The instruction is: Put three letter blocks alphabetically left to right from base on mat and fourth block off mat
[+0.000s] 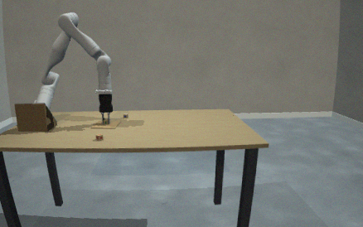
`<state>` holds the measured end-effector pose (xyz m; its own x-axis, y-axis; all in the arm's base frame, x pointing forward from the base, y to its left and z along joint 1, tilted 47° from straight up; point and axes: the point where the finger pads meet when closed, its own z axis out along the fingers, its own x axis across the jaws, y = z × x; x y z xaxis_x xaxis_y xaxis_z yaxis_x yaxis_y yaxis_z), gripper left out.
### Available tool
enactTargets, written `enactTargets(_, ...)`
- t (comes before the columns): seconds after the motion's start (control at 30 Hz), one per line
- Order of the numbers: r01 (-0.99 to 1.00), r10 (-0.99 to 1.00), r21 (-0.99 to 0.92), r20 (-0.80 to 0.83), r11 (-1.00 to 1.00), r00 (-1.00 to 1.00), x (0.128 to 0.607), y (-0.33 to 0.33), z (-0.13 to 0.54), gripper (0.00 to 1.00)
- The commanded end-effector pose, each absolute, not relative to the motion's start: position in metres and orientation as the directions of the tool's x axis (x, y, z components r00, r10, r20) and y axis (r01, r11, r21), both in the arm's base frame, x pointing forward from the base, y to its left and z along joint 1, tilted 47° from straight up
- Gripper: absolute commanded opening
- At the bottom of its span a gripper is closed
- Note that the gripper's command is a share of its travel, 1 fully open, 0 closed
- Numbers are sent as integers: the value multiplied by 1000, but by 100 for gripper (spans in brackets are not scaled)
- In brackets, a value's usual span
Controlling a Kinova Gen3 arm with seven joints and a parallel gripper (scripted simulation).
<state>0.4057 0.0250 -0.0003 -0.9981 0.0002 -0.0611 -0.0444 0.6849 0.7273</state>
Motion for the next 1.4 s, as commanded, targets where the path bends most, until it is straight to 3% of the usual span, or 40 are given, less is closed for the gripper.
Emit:
enactTargets(0.0,-34,8,728,-55,684,-998,405,26,-2,55)
enactTargets(0.13,-34,8,728,-55,684,-998,405,26,-2,55)
enactTargets(0.17,-34,8,728,-55,684,-998,405,26,-2,61)
enactTargets(0.23,-34,8,728,-55,684,-998,405,26,-2,61)
enactTargets(0.27,-34,8,728,-55,684,-998,405,26,-2,67)
enactTargets(0.43,-34,8,728,-55,684,-998,405,26,-2,73)
enactTargets(0.47,-34,8,728,-55,684,-998,405,26,-2,79)
enactTargets(1.37,-32,13,727,-56,685,-998,405,-9,29,79)
